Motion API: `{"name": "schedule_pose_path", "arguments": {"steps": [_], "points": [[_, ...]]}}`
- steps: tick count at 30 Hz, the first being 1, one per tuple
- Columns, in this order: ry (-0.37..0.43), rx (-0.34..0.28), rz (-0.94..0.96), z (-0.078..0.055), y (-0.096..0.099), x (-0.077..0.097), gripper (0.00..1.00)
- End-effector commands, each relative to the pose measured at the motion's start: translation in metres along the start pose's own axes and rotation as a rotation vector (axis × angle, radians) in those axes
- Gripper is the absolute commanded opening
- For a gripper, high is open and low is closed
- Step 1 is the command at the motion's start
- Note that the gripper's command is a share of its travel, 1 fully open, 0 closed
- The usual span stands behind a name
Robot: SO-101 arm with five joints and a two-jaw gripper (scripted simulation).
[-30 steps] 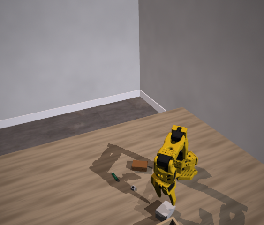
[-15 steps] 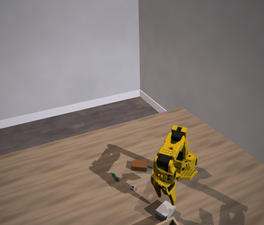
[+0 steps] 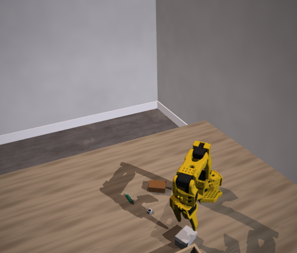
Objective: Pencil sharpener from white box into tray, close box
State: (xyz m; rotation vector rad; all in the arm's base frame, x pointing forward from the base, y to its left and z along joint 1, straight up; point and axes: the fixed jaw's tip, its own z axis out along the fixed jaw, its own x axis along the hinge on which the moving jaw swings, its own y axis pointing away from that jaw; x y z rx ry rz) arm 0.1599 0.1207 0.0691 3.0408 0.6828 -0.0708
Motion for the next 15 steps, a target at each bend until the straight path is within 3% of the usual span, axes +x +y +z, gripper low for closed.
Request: {"name": "schedule_pose_path", "arguments": {"steps": [1,15], "points": [[0.05,0.014,0.002,-0.0086,0.0011,0.005,0.3],[0.05,0.014,0.002,-0.006,0.001,0.0056,0.3]]}}
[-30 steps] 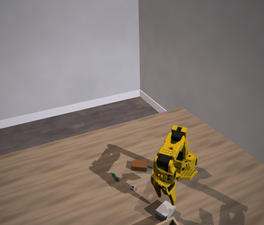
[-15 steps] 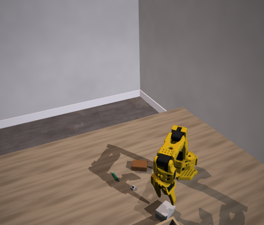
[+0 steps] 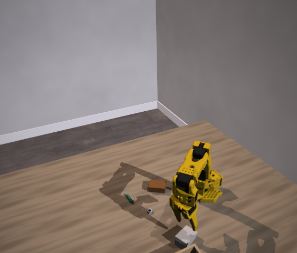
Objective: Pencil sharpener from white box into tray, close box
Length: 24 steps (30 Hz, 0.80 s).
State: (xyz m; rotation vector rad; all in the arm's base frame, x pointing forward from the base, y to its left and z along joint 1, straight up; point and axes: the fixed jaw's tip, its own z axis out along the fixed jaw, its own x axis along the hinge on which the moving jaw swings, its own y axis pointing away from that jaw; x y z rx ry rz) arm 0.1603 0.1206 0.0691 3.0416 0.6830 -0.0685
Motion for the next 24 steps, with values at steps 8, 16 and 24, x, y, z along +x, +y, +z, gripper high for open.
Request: {"name": "schedule_pose_path", "arguments": {"steps": [8,16,24], "points": [[0.048,0.013,0.002,0.001,0.0,0.006,0.3],[0.048,0.013,0.002,0.015,0.0,0.008,0.3],[0.048,0.013,0.002,0.027,0.0,0.008,0.3]]}}
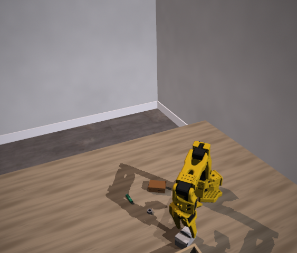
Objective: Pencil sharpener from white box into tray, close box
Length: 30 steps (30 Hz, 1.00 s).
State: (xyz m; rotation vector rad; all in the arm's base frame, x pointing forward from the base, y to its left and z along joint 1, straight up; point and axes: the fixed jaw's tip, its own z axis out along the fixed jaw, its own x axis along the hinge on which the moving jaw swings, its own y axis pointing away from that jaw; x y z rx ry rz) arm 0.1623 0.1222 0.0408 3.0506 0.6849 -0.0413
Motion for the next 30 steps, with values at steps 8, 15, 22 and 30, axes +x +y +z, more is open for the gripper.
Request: {"name": "schedule_pose_path", "arguments": {"steps": [8,15,22,30], "points": [[0.029,0.009,0.002,0.0064,0.0012,0.0031,0.3],[0.029,0.009,0.002,0.0083,0.0013,0.0029,0.3],[0.029,0.009,0.002,0.0083,0.0013,0.0029,0.3],[0.029,0.009,0.002,0.0083,0.0013,0.0029,0.3]]}}
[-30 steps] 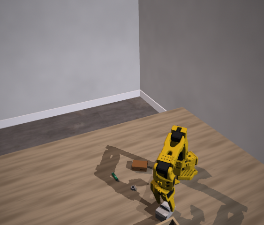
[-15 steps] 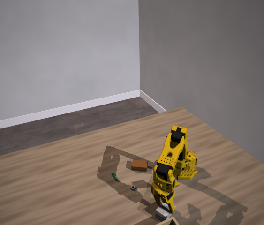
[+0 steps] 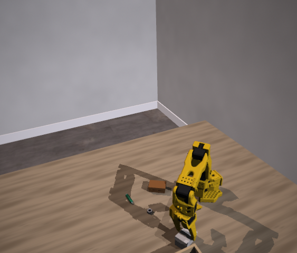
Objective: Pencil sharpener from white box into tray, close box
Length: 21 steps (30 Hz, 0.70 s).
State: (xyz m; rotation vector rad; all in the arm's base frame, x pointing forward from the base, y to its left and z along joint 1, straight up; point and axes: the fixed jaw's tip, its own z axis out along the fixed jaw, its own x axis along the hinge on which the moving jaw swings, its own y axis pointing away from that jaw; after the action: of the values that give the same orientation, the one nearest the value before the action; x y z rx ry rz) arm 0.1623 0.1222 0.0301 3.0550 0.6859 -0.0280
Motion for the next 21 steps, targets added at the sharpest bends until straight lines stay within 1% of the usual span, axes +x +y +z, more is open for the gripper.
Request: {"name": "schedule_pose_path", "arguments": {"steps": [1,8,16,21], "points": [[0.02,0.006,0.002,-0.0024,0.0014,0.0026,0.3],[0.02,0.006,0.002,-0.002,0.0014,0.0025,0.3],[0.02,0.006,0.002,0.0036,0.0018,0.0006,0.3],[0.02,0.006,0.002,0.0044,0.0019,0.0003,0.3]]}}
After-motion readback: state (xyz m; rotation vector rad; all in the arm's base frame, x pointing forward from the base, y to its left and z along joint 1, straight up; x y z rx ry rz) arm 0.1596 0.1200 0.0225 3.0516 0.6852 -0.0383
